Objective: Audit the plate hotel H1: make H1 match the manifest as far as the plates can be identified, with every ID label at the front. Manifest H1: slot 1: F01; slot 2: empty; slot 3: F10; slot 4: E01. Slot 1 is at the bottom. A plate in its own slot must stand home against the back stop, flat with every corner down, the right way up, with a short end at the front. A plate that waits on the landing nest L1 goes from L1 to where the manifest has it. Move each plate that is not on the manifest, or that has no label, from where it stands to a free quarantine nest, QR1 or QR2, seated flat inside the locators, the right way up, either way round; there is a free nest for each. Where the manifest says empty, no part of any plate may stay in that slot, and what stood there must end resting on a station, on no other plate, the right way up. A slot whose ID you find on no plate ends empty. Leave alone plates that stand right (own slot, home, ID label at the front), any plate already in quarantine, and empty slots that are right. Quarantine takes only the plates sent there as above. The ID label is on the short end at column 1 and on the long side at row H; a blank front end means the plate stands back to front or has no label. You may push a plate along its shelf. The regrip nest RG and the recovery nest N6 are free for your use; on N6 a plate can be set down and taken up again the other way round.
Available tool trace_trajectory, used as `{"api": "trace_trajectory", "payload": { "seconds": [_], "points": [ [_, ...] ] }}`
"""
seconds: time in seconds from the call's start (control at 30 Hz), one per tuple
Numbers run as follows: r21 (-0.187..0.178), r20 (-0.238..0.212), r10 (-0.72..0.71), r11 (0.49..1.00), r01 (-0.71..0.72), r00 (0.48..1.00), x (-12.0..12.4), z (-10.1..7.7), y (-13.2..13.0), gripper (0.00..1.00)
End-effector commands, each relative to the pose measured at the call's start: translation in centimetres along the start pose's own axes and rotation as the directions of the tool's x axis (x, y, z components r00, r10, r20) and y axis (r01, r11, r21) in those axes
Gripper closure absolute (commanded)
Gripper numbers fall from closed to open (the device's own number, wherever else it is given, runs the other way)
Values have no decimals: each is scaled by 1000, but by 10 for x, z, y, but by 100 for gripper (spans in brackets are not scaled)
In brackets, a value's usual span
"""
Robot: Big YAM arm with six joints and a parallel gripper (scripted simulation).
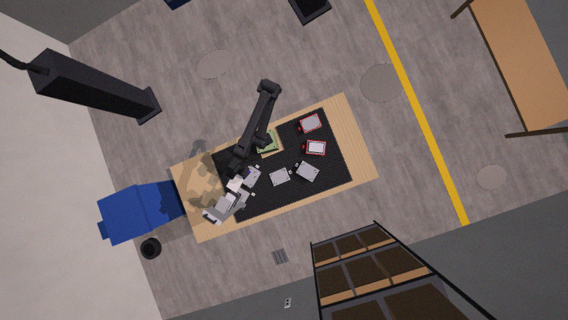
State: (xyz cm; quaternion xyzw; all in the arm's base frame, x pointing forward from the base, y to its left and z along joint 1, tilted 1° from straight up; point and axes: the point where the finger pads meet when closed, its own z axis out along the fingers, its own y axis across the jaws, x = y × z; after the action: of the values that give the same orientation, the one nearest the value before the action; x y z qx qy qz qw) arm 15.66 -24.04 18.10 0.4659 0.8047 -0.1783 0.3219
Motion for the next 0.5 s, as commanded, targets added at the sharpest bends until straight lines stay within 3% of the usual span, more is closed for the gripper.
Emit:
{"api": "trace_trajectory", "payload": {
  "seconds": [0.0,0.47],
  "points": [
    [-1,104,-1,1000,1,995,-50,-28,-1,14],
    [-1,111,0,1000,0,994,-54,-19,-1,14]
  ]
}}
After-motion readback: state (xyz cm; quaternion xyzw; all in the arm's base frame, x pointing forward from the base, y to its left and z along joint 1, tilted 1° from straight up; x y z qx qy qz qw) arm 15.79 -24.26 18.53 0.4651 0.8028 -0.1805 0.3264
